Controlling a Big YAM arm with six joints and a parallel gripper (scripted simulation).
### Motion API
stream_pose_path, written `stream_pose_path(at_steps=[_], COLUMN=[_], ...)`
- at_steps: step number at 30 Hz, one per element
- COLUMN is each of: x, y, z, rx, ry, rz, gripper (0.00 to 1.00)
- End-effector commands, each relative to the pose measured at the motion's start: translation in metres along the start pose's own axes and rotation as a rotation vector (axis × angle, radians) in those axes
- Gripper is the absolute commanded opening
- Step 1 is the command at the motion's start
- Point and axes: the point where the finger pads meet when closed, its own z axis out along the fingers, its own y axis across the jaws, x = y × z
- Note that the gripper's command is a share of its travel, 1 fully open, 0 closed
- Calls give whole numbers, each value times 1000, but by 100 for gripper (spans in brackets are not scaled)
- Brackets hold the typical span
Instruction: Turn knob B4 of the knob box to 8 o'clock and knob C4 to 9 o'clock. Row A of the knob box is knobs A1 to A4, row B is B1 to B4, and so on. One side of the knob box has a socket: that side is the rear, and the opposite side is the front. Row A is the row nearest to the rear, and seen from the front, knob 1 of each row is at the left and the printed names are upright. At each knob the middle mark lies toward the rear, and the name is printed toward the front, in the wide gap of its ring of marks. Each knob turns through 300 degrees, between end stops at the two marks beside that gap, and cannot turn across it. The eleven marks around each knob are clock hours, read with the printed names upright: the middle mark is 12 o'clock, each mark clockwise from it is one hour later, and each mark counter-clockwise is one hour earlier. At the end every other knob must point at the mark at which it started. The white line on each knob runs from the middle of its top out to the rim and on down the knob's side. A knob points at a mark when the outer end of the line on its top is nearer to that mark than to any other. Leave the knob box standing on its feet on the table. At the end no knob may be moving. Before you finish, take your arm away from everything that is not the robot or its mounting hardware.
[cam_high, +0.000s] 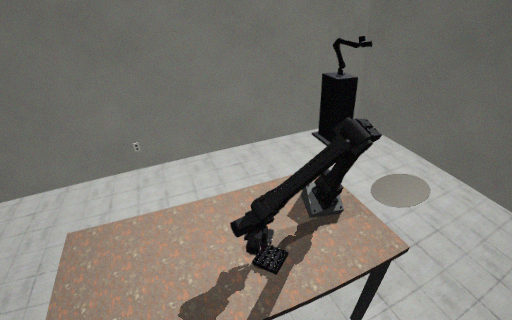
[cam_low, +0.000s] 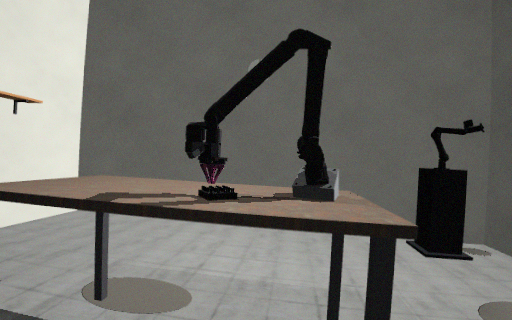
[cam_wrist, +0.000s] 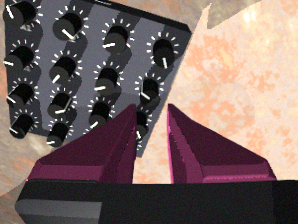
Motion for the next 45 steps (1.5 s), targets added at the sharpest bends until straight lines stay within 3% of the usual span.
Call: stream_pose_path(at_steps=[1, 45], x=[-8, -3], y=[4, 2], z=[-6, -3], rx=[15, 8], ry=[-23, -15], rz=[-36, -21], gripper=[19, 19])
